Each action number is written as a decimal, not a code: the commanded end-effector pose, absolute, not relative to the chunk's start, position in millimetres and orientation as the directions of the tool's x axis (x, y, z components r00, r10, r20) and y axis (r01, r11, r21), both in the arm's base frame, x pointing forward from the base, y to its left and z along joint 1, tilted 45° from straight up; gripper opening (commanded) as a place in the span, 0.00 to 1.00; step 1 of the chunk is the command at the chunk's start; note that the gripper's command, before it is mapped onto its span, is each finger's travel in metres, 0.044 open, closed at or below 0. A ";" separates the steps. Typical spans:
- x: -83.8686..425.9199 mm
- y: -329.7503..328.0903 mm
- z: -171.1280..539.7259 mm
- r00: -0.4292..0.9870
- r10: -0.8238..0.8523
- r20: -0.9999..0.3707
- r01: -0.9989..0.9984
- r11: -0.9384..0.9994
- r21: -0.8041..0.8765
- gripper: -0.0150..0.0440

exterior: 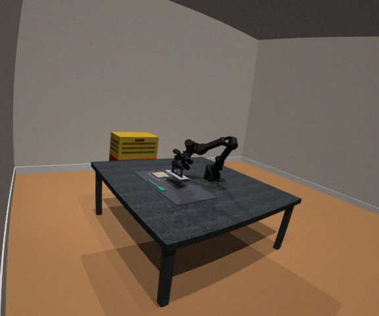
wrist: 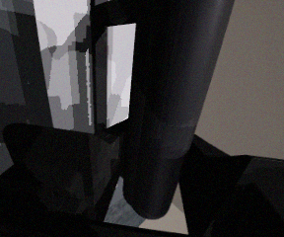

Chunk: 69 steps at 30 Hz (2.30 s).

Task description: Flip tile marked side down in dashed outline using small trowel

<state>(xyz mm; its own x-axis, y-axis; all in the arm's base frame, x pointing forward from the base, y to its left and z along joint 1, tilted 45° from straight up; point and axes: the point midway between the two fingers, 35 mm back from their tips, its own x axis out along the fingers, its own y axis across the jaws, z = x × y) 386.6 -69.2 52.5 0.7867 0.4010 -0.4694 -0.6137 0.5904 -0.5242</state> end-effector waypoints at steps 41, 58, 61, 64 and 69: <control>386.2 -69.4 56.8 0.789 0.397 -0.469 -0.610 0.592 -0.526 0.25; 394.0 -35.2 64.4 0.733 0.369 -0.572 -0.638 0.665 -0.388 0.25; 394.5 -24.7 67.4 0.715 0.356 -0.602 -0.637 0.687 -0.349 0.25; 394.1 -14.3 70.8 0.696 0.342 -0.631 -0.633 0.708 -0.314 0.25; 391.5 2.7 77.0 0.665 0.314 -0.677 -0.617 0.742 -0.263 0.25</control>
